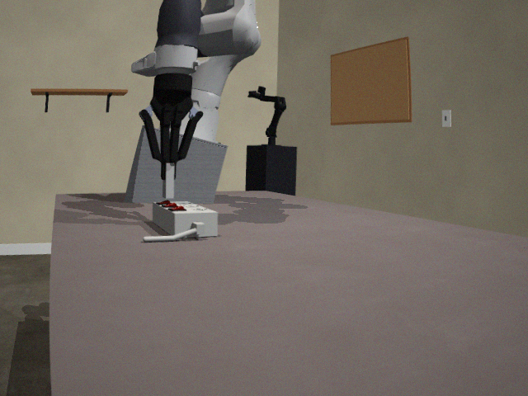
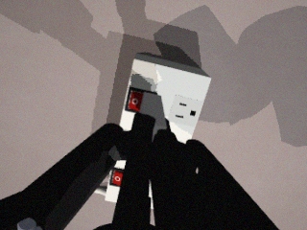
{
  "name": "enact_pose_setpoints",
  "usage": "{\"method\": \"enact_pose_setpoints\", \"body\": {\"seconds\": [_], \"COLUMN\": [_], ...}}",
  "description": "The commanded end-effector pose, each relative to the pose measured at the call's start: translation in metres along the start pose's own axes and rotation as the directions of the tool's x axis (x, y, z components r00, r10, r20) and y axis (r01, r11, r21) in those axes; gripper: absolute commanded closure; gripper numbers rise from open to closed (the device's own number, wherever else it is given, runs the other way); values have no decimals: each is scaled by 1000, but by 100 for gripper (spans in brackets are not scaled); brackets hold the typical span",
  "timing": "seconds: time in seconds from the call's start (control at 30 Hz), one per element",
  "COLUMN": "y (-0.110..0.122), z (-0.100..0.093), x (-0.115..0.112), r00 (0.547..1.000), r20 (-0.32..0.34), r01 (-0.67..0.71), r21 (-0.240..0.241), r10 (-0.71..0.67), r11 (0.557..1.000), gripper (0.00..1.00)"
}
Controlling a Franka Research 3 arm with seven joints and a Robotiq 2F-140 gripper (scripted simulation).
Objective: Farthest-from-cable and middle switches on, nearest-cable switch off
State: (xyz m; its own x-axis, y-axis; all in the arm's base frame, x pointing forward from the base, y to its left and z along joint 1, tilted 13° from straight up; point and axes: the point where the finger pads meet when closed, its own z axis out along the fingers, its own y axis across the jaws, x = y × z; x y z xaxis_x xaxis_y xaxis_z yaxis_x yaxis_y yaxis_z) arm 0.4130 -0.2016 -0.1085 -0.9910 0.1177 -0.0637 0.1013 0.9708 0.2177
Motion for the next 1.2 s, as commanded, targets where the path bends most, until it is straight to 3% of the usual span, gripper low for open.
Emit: {"method": "enact_pose_setpoints", "body": {"seconds": [0.0, 1.17], "y": [-2, -2], "z": [1, 9], "x": [0, 0], "r00": [1000, 1000], "r20": [2, 2], "r01": [-3, -3], "r21": [3, 3], "r10": [3, 3], "r11": [1000, 1000], "gripper": [100, 100]}}
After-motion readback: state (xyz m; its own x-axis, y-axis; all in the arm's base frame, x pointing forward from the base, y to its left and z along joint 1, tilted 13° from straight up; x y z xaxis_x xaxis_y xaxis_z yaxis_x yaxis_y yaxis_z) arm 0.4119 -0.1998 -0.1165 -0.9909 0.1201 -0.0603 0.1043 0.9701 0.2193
